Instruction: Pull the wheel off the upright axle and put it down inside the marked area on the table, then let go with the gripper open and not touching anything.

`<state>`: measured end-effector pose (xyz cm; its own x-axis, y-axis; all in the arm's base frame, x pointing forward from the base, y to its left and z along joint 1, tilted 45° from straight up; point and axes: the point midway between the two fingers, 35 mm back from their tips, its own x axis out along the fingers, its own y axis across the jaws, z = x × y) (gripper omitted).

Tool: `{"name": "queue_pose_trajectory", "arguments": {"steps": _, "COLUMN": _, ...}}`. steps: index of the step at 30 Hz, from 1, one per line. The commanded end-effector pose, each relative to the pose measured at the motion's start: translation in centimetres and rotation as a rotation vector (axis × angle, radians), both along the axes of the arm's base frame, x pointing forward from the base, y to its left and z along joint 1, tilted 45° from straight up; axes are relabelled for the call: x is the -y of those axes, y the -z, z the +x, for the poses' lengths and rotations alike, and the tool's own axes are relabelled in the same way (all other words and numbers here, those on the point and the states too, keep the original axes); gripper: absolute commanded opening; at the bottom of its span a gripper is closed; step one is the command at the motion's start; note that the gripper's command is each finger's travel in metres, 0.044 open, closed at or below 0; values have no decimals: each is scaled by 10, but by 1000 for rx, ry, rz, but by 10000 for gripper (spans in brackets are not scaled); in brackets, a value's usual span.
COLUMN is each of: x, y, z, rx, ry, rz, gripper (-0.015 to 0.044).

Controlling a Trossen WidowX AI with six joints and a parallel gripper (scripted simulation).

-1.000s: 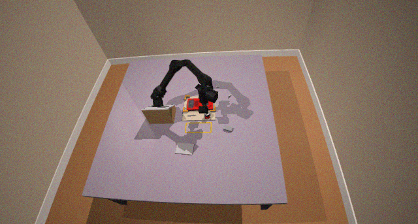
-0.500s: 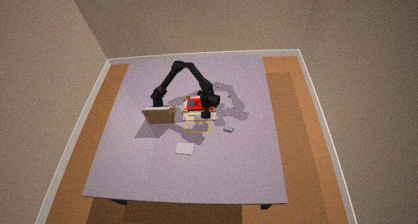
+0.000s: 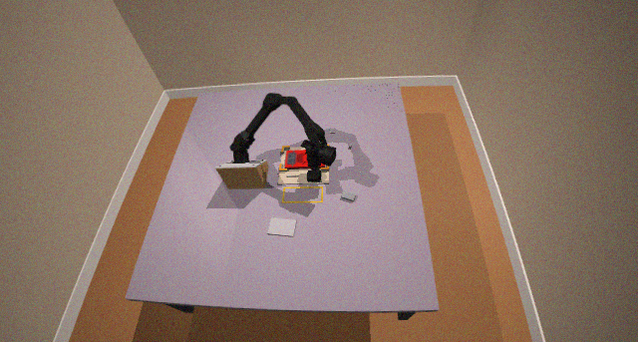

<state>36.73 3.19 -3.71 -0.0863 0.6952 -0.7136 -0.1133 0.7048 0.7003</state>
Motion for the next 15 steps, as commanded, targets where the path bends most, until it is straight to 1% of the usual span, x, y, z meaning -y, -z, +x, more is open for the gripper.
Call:
{"name": "queue_pose_trajectory", "arguments": {"steps": 1, "x": 0, "y": 0, "z": 0, "rx": 0, "ry": -3, "rz": 0, "gripper": 135}}
{"name": "queue_pose_trajectory", "arguments": {"steps": 6, "x": 1, "y": -1, "z": 0, "rx": 0, "ry": -2, "rz": 0, "gripper": 4}}
{"name": "queue_pose_trajectory", "arguments": {"steps": 15, "x": 3, "y": -3, "z": 0, "rx": 0, "ry": -1, "rz": 0, "gripper": 0}}
